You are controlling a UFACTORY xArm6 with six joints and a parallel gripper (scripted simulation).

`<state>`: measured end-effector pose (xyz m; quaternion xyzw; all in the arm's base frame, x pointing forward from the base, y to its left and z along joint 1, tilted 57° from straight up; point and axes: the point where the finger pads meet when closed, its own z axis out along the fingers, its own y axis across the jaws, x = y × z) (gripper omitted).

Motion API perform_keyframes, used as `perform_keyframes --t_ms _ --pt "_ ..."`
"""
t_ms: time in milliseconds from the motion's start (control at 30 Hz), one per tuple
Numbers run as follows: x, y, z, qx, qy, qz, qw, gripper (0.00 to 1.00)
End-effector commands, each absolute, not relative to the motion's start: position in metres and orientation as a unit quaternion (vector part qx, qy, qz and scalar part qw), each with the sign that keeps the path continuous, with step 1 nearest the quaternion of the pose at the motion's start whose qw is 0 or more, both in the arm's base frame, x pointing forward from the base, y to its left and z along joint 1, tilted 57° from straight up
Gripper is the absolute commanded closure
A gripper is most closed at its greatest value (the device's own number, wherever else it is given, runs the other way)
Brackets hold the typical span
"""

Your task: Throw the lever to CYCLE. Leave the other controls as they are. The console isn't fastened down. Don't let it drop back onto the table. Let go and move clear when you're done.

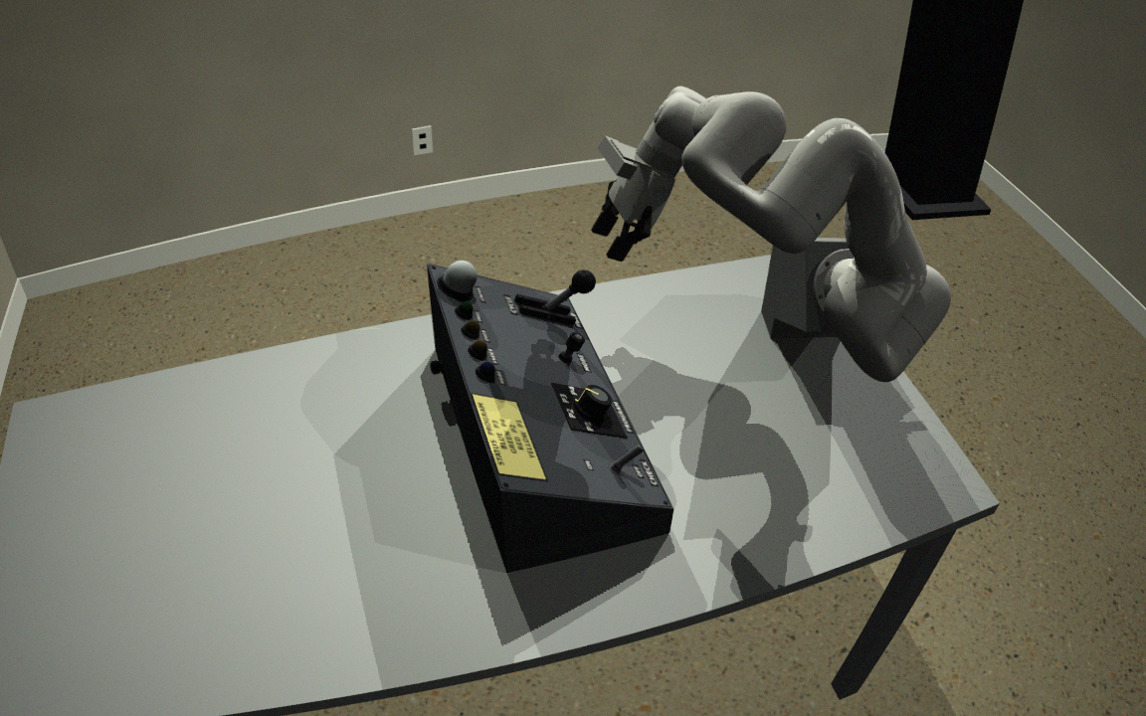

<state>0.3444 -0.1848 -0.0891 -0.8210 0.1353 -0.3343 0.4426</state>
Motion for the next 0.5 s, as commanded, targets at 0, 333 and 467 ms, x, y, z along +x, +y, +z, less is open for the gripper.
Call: perform_keyframes --t_ms 0,333,467 --pt "0.3451 -0.1863 -0.0888 -0.821 0.135 -0.335 0.441 0.24" --pt "0.3489 -0.1827 -0.0911 -0.822 0.135 -0.335 0.441 0.24" --pt "0.3532 -0.1786 -0.0937 -0.822 0.135 -0.335 0.441 0.24"
